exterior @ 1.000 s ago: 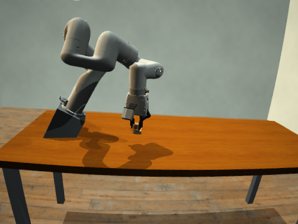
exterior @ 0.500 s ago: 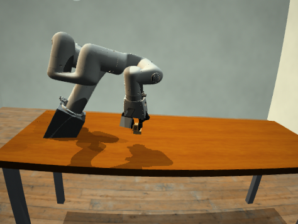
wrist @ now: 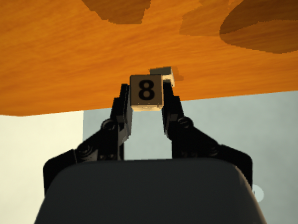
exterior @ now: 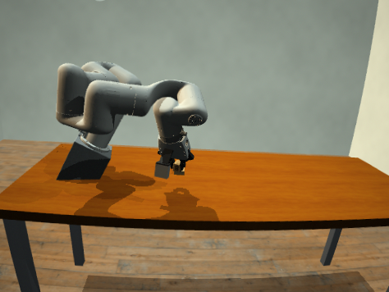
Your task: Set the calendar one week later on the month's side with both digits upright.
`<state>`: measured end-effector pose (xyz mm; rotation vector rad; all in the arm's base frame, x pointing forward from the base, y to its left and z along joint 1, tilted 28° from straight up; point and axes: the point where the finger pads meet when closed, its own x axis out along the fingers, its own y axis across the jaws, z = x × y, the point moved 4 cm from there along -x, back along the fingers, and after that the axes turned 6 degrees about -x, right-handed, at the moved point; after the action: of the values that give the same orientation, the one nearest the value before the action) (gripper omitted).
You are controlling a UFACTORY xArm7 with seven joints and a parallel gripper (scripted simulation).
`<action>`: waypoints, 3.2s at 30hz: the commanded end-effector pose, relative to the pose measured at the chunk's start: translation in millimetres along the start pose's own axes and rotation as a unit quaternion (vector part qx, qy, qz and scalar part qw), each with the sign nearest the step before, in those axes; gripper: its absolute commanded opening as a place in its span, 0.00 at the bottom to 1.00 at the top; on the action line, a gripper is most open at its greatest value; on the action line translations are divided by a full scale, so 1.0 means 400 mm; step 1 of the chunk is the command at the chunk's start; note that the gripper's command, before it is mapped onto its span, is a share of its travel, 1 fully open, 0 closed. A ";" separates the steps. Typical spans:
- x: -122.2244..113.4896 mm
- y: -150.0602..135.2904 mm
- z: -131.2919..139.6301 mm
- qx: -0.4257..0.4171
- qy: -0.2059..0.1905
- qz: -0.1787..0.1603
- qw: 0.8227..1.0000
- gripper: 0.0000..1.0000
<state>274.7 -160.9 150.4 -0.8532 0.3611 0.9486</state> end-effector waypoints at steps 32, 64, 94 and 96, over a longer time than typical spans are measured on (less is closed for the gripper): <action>0.018 0.000 -0.018 -0.004 -0.010 0.000 1.000 0.27; 0.111 0.006 -0.081 -0.004 -0.010 0.000 1.000 0.27; 0.129 0.007 -0.093 -0.004 -0.010 0.000 1.000 0.27; 0.129 0.007 -0.093 -0.004 -0.010 0.000 1.000 0.27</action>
<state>304.3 -158.9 93.0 -0.8473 0.3401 0.9604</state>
